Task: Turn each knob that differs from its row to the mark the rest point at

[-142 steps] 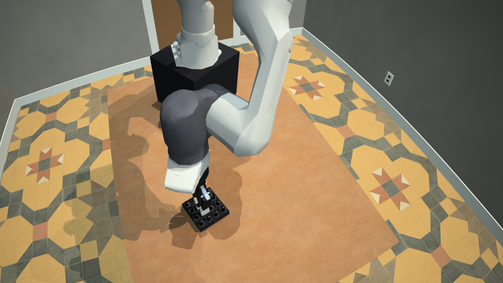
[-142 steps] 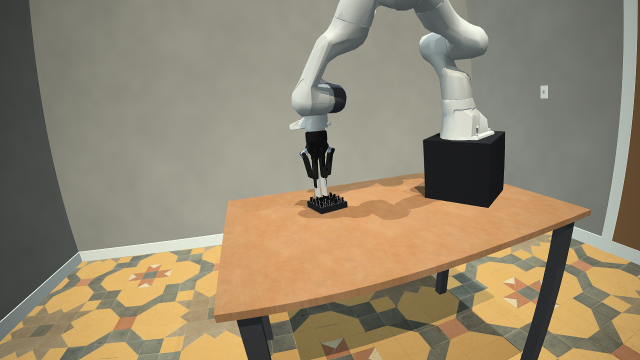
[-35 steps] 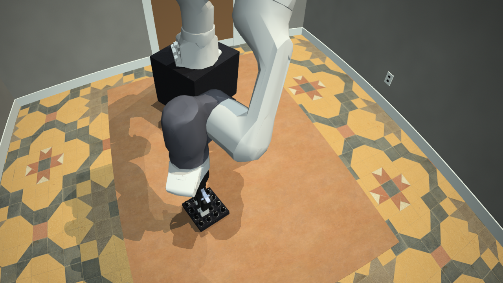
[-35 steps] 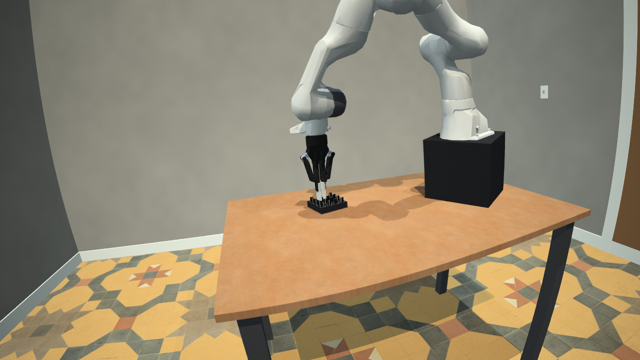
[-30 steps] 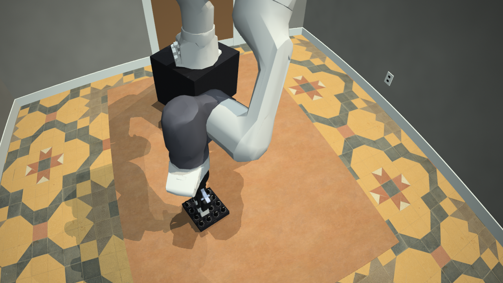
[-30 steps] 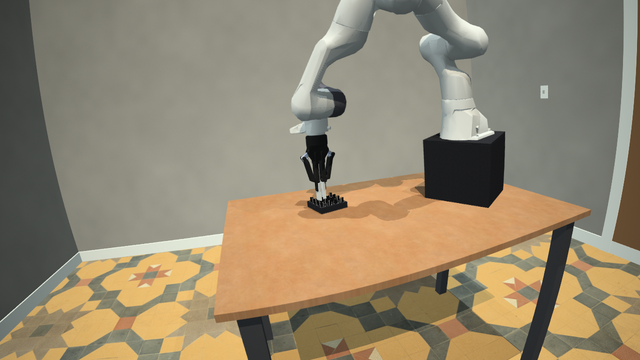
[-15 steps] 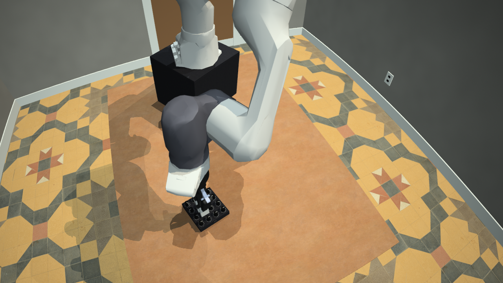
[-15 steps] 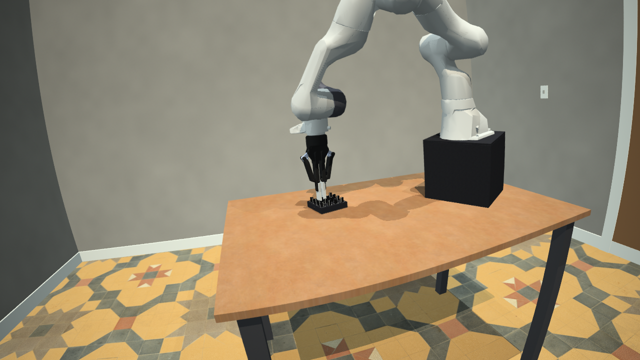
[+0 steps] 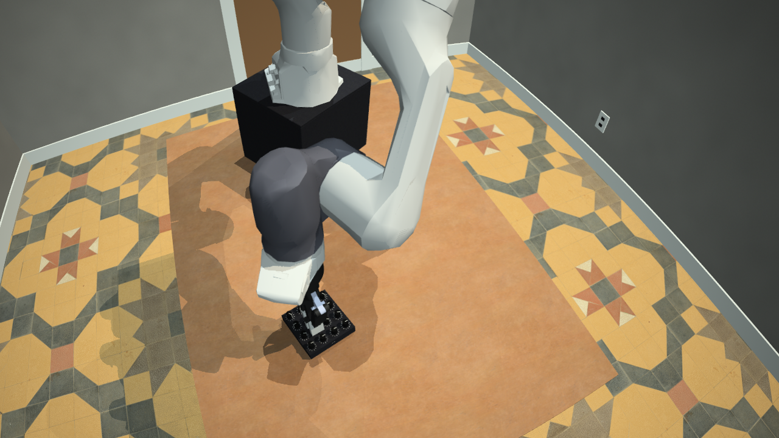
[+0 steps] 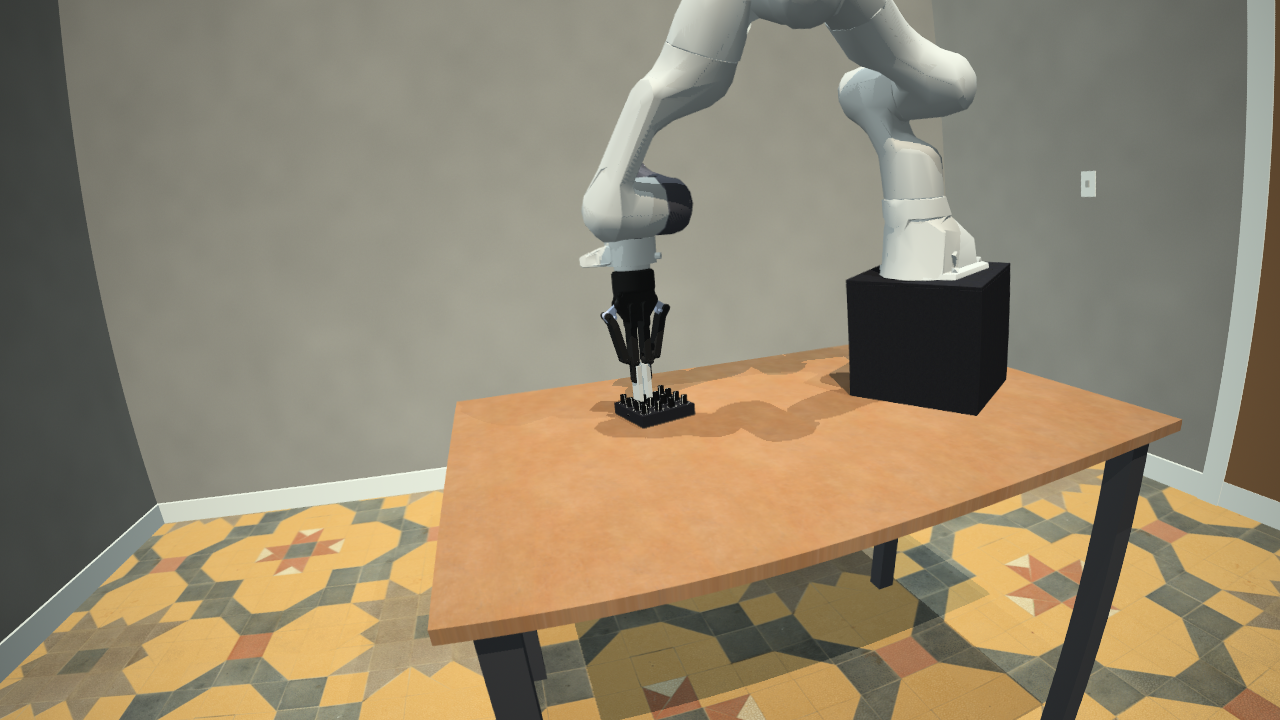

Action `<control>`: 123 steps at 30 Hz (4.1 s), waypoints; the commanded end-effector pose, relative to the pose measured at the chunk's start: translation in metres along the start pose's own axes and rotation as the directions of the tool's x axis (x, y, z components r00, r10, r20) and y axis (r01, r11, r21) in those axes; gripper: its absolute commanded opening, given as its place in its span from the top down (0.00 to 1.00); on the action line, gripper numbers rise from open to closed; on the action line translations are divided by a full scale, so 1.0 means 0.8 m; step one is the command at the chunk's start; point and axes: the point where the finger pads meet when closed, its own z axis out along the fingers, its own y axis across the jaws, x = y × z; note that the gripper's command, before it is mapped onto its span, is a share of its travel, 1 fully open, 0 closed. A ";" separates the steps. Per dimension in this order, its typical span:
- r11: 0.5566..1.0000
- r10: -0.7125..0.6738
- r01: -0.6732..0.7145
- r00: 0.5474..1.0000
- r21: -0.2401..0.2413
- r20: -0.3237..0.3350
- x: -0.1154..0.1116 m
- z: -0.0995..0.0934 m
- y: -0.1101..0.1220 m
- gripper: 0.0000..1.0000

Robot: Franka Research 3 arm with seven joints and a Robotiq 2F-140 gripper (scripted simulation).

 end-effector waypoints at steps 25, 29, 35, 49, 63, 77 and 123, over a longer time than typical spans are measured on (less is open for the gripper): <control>0.986 -0.164 0.164 0.986 0.001 -0.003 0.001 0.001 0.000 0.95; 0.974 -0.227 0.227 0.974 0.001 -0.003 0.001 0.001 0.000 0.95; 0.955 -0.298 0.298 0.955 0.000 -0.003 0.001 0.001 0.000 0.95; 0.872 -0.490 0.490 0.872 0.000 -0.003 0.001 0.001 0.000 0.95; 0.734 -0.679 0.679 0.734 -0.001 -0.003 0.001 0.001 0.000 0.95; 0.580 -0.815 0.815 0.580 -0.001 -0.002 0.001 0.001 0.000 0.95; -0.026 -1.000 1.000 -0.026 -0.002 -0.001 0.001 0.001 0.000 0.95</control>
